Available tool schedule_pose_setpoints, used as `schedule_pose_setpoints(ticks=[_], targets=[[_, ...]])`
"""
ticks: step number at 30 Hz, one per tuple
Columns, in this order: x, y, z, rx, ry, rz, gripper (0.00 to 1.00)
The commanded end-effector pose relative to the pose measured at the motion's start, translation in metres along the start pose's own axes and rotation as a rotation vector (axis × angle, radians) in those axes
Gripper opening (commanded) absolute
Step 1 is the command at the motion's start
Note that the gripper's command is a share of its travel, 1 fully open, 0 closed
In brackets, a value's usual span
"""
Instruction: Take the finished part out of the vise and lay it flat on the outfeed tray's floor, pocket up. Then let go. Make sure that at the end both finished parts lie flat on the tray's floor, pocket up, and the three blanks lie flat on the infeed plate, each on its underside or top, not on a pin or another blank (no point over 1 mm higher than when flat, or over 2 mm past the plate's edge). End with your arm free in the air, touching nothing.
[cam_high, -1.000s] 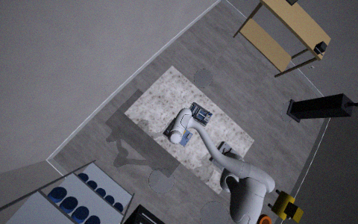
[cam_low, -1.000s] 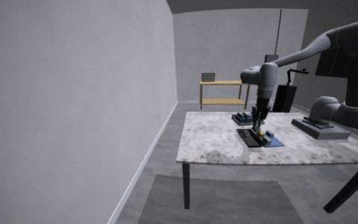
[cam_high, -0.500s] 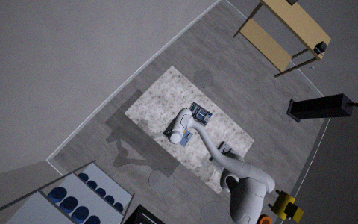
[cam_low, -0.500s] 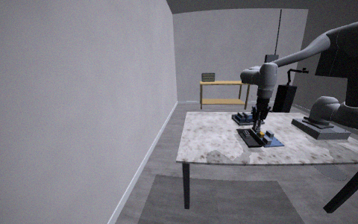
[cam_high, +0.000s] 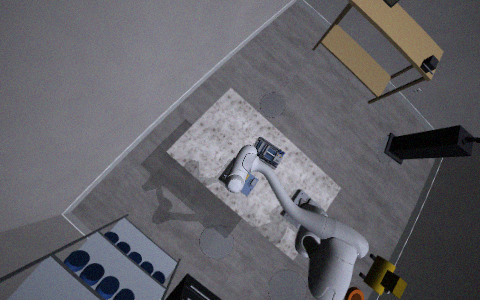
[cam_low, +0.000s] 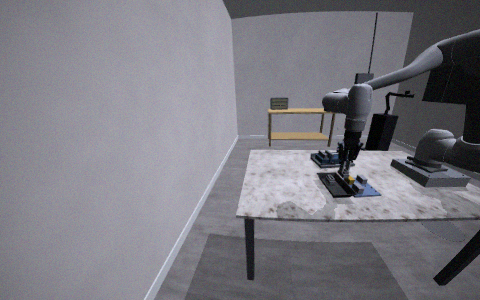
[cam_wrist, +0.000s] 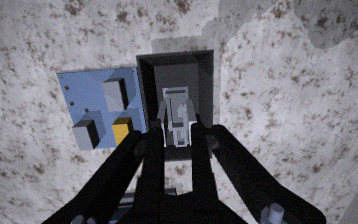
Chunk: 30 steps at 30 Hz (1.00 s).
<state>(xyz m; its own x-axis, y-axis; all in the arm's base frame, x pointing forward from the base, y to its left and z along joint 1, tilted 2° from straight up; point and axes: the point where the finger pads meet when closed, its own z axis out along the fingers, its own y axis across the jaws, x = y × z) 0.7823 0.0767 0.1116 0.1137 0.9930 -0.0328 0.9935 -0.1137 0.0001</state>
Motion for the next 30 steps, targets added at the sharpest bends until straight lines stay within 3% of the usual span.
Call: schedule_pose_setpoints(ticks=[1,30], targets=[[0.000,0.000,0.000,0.000,0.000,0.000,0.00],[0.000,0.000,0.013,0.000,0.000,0.000,0.00]])
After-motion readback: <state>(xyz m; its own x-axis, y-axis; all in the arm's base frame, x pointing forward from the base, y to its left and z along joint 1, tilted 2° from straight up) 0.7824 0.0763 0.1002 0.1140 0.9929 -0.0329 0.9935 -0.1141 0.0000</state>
